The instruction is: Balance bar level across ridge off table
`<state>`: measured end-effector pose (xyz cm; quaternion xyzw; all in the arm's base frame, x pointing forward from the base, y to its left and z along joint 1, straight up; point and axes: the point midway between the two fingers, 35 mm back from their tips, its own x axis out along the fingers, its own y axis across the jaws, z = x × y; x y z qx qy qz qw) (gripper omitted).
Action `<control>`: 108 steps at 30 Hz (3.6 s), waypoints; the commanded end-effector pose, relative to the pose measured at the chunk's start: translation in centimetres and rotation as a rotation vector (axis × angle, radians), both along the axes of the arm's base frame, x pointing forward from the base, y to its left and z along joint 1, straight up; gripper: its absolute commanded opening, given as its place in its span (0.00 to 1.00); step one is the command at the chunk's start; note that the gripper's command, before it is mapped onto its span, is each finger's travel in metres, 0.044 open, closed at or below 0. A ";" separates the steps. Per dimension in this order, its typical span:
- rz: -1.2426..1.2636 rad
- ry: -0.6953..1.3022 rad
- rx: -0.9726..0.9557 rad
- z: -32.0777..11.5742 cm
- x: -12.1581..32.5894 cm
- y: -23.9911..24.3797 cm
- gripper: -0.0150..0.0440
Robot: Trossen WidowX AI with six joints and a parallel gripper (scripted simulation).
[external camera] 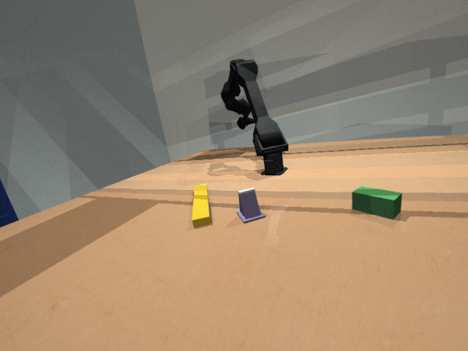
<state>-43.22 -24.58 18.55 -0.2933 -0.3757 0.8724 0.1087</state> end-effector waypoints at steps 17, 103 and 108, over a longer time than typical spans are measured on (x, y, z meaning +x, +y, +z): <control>0.454 -0.193 0.117 -0.7 11.4 -9.8 0.79; 2.376 -0.610 1.175 -6.1 62.5 0.7 0.79; 2.477 -0.611 1.265 -6.3 63.9 3.3 0.79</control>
